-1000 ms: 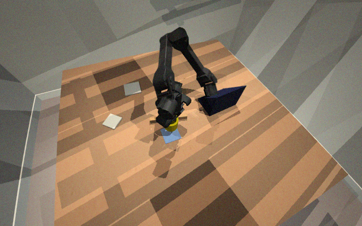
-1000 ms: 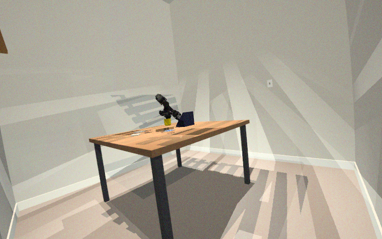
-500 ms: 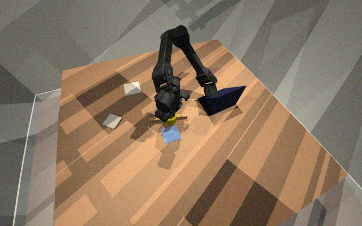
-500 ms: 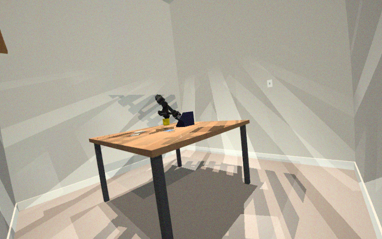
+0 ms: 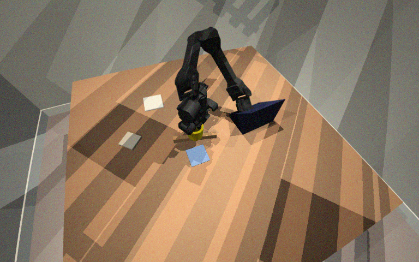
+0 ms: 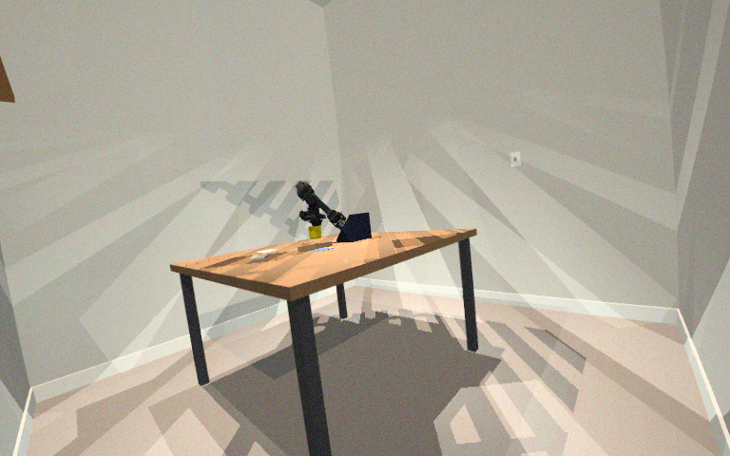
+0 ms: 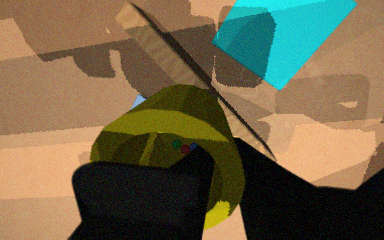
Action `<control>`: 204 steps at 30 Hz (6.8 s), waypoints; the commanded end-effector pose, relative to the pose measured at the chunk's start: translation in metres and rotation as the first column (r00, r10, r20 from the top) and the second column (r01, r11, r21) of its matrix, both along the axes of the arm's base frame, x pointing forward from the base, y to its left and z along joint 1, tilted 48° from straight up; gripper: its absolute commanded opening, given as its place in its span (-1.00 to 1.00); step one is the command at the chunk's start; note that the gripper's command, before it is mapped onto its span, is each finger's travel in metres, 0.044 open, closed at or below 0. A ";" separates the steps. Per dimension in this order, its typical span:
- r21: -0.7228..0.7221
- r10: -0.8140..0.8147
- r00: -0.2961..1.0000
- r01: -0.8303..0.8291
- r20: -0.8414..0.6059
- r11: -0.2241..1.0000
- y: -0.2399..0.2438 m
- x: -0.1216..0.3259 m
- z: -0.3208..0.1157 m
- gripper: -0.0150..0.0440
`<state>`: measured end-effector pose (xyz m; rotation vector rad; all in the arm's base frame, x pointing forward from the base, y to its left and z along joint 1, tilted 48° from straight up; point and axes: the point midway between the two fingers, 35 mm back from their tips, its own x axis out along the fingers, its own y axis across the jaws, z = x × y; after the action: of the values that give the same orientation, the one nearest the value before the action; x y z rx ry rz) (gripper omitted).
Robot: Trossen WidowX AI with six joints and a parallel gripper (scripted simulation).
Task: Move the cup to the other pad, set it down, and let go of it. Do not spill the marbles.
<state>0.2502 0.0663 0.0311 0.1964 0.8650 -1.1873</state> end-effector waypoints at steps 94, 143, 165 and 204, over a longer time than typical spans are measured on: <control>-0.012 0.006 1.000 -0.006 -0.007 1.000 -0.109 -0.022 0.046 -0.49; -0.004 0.003 1.000 -0.003 -0.003 1.000 -0.097 -0.022 0.055 0.01; -0.008 0.005 1.000 -0.005 -0.007 1.000 -0.078 -0.026 0.072 0.01; -0.004 0.069 0.997 -0.069 -0.032 0.998 -0.028 -0.038 0.119 1.00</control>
<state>0.2140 0.0292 0.1414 0.1362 0.8888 -1.1401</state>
